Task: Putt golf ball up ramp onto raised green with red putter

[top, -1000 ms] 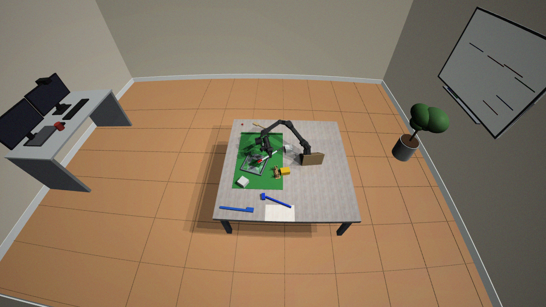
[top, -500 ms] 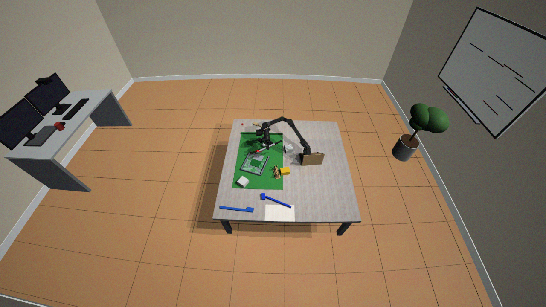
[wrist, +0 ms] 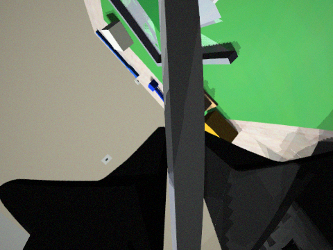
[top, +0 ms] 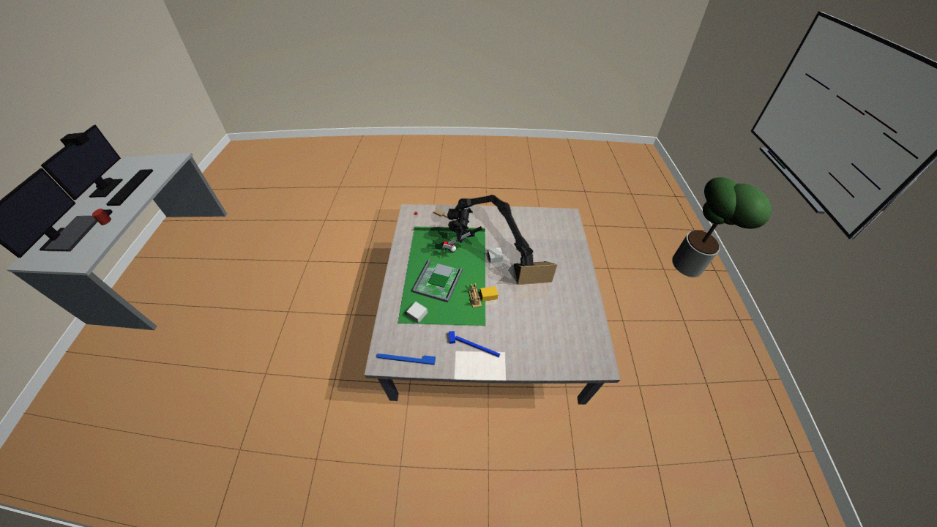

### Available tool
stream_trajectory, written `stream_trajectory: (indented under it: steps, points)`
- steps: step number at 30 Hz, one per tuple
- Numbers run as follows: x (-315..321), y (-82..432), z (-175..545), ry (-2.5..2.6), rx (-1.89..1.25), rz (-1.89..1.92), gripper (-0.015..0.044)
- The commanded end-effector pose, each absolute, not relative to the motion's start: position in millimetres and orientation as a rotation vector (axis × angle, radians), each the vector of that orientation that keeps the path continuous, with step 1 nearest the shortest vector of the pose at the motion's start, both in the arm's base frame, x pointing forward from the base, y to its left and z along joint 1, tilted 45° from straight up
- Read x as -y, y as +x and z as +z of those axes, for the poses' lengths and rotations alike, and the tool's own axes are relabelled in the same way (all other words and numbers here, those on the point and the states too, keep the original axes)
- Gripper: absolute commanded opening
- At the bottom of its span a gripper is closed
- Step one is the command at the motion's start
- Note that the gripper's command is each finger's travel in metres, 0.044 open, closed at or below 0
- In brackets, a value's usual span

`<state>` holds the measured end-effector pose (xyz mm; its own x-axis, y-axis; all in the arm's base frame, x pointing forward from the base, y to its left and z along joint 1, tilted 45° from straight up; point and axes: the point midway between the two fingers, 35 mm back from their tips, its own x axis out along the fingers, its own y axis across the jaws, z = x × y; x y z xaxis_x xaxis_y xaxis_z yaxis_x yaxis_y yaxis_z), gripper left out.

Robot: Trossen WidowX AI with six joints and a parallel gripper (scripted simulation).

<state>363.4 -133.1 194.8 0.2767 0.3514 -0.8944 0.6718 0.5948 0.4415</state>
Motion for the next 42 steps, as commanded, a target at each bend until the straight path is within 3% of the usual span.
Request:
stream_trajectory:
  steps: [1, 13, 42]
  points:
    - [143.0, 356.3, 216.1, 1.068, -1.266, -0.289, 0.0]
    - [178.7, 326.0, 268.8, 1.334, -1.081, -0.37, 0.0]
    - [223.9, 324.5, 225.1, 1.349, -1.091, -0.38, 0.0]
